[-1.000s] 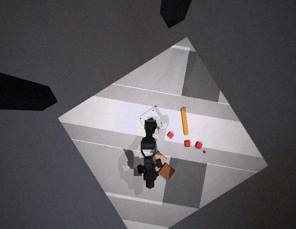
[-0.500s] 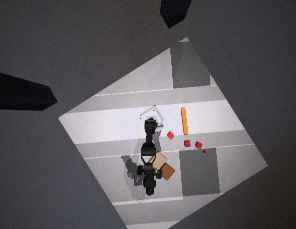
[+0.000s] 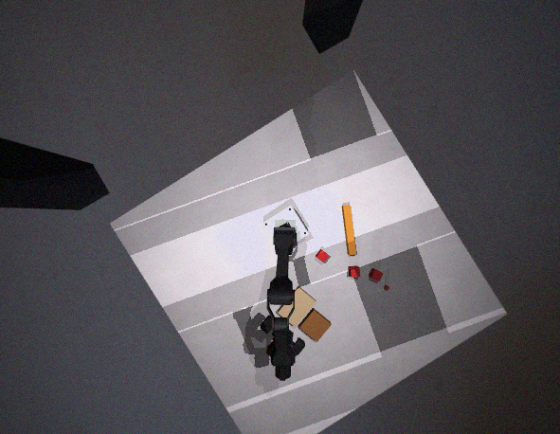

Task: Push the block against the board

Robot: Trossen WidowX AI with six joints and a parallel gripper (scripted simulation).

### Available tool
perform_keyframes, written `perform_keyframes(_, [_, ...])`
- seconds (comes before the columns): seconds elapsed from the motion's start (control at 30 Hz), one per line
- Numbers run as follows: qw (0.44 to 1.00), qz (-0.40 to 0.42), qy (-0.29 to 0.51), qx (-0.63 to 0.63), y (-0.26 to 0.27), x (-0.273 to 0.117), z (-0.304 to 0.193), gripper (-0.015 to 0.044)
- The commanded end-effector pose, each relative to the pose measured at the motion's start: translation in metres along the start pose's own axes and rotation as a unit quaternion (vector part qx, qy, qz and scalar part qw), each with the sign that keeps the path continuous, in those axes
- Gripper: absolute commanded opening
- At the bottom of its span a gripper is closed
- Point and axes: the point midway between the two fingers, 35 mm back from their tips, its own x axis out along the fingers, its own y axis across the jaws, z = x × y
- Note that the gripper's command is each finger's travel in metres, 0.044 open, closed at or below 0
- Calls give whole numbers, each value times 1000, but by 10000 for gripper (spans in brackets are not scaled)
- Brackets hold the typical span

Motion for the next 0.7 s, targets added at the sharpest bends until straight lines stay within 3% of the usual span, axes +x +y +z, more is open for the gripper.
perform_keyframes(0.0, [1000, 1, 1, 16, 2, 0, 2, 0])
perform_keyframes(0.2, [1000, 1, 1, 16, 2, 55, 2, 0])
perform_keyframes(0.67, [1000, 1, 2, 16, 3, 55, -10, 0])
